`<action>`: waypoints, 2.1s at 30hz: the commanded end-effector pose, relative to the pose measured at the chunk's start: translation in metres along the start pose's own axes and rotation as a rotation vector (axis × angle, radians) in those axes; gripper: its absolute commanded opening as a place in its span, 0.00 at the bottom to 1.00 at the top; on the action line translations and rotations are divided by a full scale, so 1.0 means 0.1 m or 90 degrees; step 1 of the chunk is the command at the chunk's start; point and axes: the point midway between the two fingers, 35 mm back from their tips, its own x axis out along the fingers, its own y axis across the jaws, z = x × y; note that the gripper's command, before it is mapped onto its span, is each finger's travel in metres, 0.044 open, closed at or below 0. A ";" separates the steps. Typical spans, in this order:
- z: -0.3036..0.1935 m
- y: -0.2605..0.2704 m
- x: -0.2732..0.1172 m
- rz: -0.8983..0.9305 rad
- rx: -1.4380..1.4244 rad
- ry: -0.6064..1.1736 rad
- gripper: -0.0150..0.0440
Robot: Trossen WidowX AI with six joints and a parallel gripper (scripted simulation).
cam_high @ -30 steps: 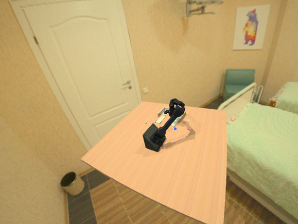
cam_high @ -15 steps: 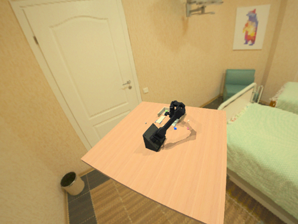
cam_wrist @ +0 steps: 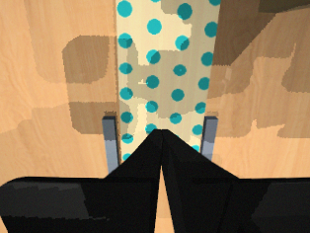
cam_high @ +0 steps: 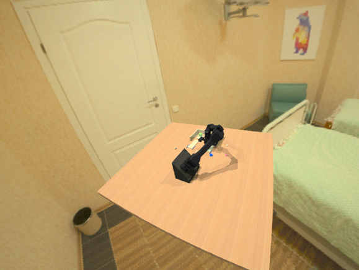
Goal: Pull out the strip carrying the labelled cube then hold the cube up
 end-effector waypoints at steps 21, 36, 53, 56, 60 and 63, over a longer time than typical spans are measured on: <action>-0.02 -0.02 0.17 -0.005 -0.002 0.001 0.25; -0.02 -0.02 0.18 -0.005 -0.002 0.001 0.25; -0.02 -0.02 0.20 -0.005 -0.002 0.001 0.25; -0.01 -0.02 0.20 -0.005 -0.002 0.001 0.25; -0.01 -0.02 0.20 -0.005 -0.002 0.001 0.25; -0.01 -0.01 0.21 -0.005 -0.002 0.001 0.25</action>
